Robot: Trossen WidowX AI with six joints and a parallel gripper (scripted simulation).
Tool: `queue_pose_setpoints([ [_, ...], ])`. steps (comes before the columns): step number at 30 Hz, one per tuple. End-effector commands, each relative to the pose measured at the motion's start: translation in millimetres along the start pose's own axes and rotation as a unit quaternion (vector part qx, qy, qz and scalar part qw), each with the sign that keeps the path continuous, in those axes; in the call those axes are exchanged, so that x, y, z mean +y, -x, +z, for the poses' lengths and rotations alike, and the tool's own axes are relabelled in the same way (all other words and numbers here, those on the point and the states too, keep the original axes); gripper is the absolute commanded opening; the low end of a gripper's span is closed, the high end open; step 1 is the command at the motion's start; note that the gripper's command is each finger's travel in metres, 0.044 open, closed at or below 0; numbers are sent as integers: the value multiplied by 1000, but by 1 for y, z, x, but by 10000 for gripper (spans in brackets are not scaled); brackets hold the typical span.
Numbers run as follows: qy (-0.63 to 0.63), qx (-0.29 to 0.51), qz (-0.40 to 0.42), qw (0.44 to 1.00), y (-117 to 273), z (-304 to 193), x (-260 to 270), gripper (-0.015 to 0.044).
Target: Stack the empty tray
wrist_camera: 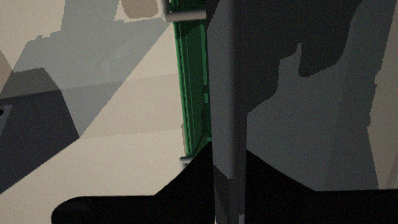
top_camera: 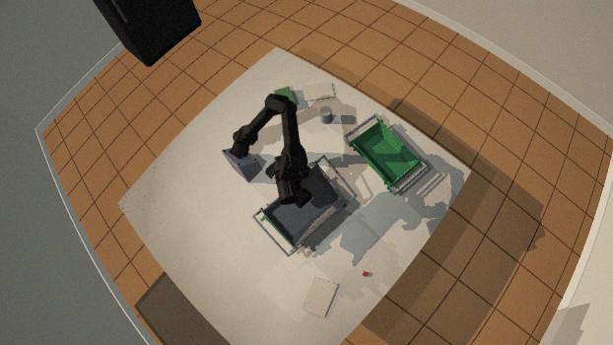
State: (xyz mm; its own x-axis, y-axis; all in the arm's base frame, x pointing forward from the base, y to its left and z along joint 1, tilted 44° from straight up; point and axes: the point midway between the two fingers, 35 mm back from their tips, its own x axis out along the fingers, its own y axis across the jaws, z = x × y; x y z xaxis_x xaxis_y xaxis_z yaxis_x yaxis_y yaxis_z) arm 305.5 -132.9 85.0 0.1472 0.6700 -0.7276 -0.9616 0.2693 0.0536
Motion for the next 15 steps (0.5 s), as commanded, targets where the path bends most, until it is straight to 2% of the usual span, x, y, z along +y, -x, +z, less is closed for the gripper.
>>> queue_pose_setpoints([
  [1,0,-4,-8,1000,3,0,-1,0],
  [15,0,-4,-8,1000,3,0,1,0],
])
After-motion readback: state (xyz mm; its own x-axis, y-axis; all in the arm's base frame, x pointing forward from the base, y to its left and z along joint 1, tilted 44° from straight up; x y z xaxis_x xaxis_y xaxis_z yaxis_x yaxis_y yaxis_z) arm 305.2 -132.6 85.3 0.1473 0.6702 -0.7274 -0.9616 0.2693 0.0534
